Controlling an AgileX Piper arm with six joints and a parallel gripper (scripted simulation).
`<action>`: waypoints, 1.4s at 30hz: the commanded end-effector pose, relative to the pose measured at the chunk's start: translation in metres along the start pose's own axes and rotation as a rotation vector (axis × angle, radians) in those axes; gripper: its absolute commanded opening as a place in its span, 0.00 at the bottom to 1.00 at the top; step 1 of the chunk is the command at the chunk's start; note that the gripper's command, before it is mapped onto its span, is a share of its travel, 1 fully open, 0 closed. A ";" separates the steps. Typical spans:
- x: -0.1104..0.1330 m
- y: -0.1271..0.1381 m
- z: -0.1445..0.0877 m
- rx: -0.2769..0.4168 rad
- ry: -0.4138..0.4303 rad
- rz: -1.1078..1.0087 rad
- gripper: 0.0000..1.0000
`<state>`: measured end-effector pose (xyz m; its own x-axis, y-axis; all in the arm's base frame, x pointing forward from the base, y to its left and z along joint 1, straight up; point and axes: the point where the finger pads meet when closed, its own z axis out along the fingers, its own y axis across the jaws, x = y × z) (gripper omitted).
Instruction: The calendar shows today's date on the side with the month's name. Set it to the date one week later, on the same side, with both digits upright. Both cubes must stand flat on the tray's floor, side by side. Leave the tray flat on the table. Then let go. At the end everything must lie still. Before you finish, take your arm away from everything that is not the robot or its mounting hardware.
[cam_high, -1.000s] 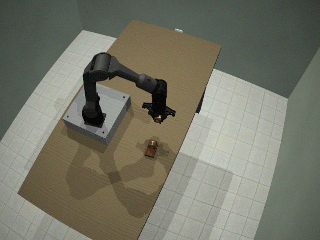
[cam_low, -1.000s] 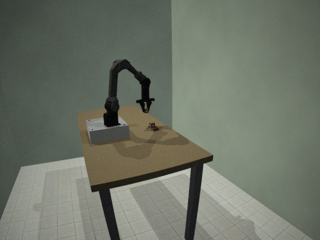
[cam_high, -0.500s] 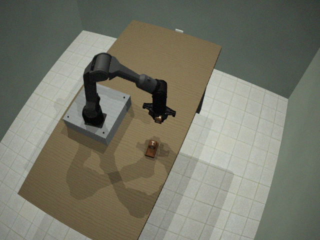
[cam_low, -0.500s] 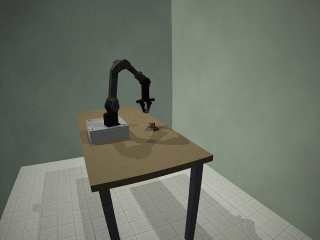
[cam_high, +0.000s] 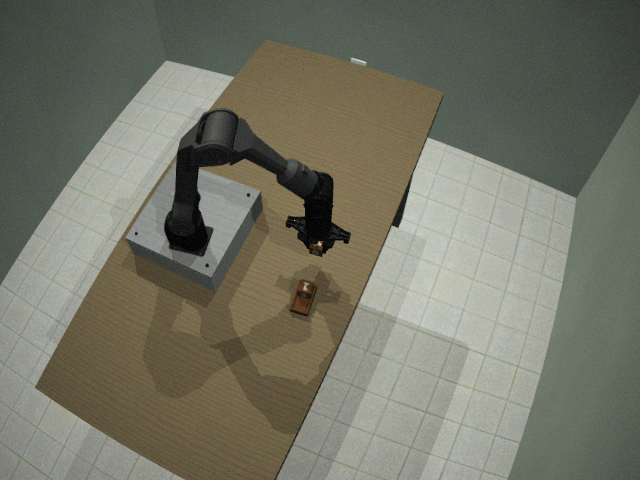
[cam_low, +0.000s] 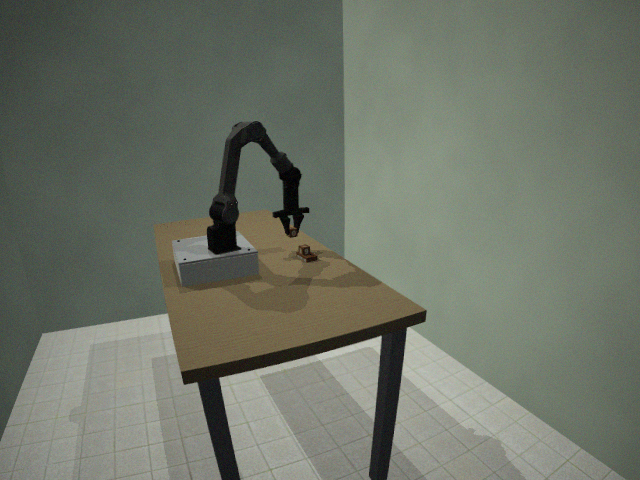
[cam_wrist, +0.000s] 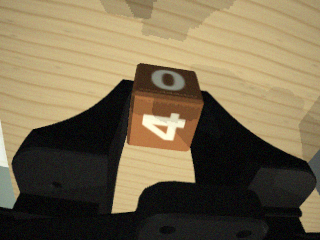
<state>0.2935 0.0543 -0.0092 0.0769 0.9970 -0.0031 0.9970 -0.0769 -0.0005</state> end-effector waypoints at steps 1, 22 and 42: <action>0.000 0.000 0.008 0.001 0.000 0.000 0.36; 0.000 0.001 0.052 -0.002 0.001 0.000 0.36; 0.000 0.001 0.052 -0.002 0.001 0.000 0.36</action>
<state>0.2946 0.0546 -0.0604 0.0761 0.9971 -0.0019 0.9971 -0.0761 0.0022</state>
